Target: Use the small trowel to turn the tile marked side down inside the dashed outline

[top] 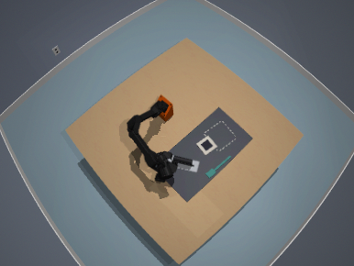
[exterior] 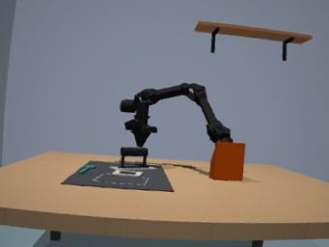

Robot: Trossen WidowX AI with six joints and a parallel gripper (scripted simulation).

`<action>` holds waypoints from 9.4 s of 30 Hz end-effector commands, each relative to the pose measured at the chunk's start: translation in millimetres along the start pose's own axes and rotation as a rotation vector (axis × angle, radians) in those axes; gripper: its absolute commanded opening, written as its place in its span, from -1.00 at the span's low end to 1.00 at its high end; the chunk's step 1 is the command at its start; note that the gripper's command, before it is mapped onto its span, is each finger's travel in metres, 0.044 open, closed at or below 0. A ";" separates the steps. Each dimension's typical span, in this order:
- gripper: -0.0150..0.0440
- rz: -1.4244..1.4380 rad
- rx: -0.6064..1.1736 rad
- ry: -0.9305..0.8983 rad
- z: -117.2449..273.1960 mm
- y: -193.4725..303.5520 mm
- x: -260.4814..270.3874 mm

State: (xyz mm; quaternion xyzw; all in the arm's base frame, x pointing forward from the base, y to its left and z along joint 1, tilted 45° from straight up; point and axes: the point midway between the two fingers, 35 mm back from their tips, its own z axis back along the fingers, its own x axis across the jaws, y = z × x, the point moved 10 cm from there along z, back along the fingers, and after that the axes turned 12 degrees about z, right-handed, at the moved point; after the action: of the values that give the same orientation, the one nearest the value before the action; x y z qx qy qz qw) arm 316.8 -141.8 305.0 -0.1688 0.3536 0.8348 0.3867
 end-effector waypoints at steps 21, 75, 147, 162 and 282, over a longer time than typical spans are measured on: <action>-0.49 0.000 0.000 0.000 0.1 0.0 0.1; -0.06 0.001 -0.001 0.001 0.5 -0.4 0.2; -0.05 -0.013 0.000 -0.018 -20.5 -109.2 77.8; -0.05 0.332 -0.004 -0.018 -20.5 -109.3 77.8; -0.05 1.140 -0.011 -0.016 -20.6 -109.6 76.5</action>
State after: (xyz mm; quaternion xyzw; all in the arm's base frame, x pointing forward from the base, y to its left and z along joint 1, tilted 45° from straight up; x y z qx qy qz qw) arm 351.3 -66.1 199.1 0.0512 0.3812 0.9150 -0.1219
